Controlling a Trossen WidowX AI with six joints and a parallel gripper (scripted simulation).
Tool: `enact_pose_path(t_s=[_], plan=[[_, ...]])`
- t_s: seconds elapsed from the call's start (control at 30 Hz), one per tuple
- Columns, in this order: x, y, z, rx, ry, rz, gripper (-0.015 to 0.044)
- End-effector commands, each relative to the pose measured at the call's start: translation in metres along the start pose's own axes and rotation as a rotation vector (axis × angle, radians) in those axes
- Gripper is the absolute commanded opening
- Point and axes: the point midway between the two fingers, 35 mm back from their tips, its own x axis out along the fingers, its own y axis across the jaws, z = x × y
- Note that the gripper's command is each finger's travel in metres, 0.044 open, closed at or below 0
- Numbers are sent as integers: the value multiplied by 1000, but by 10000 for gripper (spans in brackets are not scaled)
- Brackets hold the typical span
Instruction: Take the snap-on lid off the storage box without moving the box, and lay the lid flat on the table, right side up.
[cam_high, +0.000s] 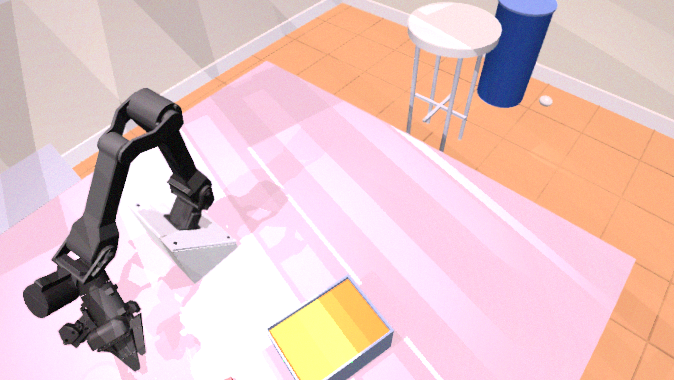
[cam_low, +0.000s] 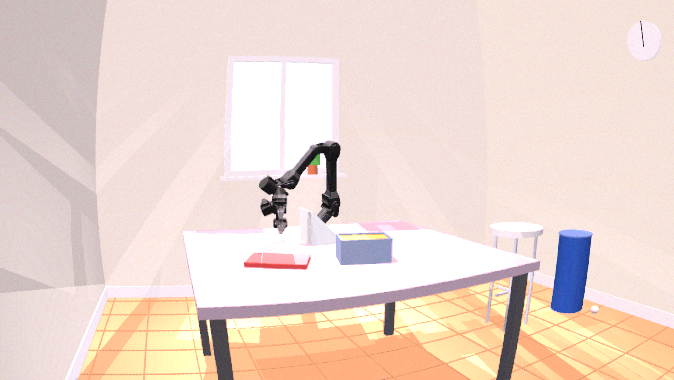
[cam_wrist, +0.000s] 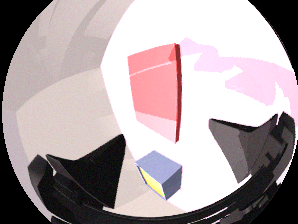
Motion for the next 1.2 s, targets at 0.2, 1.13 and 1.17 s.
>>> enact_pose_path(t_s=[0.2, 1.13, 1.17], plan=[[-19, 11, 1, -4, -6, 0, 440], [-19, 11, 0, -4, -6, 0, 440], [-19, 11, 0, -4, -6, 0, 440]])
